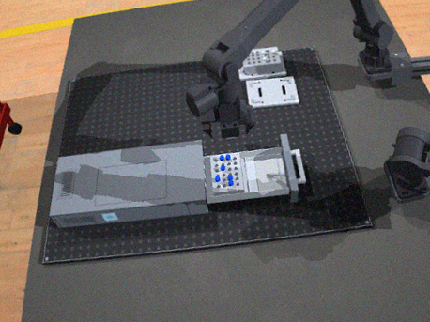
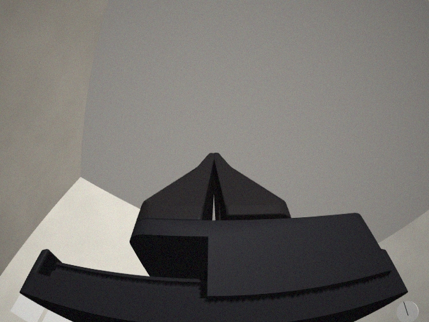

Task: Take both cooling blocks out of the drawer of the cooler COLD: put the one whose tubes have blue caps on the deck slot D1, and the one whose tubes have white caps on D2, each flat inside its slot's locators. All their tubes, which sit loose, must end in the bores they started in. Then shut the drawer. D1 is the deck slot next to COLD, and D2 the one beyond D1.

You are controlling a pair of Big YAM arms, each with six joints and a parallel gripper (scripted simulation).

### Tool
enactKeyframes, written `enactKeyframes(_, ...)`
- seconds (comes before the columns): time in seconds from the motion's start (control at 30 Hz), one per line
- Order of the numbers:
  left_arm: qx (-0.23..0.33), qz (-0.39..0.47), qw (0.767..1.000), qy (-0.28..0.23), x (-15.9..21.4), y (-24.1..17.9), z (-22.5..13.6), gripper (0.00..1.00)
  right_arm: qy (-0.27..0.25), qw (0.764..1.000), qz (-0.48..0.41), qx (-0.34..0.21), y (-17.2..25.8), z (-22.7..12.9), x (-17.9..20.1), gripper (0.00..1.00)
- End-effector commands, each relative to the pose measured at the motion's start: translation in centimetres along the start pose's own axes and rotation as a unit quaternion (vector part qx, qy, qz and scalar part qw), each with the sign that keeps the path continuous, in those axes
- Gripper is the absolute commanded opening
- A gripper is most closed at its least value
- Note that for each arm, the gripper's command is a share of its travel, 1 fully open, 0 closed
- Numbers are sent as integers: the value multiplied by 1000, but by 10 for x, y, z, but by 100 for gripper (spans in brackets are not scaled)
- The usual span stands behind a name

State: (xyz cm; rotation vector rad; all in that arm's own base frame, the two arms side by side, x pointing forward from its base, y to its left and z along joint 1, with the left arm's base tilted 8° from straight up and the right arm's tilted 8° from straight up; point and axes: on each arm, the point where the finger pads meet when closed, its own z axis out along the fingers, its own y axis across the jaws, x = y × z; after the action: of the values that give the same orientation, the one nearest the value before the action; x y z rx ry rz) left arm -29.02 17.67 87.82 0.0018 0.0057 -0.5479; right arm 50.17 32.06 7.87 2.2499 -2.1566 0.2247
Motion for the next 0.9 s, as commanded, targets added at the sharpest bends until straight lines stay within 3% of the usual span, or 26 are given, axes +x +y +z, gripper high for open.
enactKeyframes(0.0,0,4,1000,17,23,-2,8,0,-8,1000,7,14,-20,-14,-36,100)
enactKeyframes(0.53,0,4,1000,17,23,-2,8,0,-10,1000,7,14,-37,-14,-93,100)
enactKeyframes(0.87,0,4,1000,17,23,-2,8,0,-8,1000,20,12,-47,-12,-81,100)
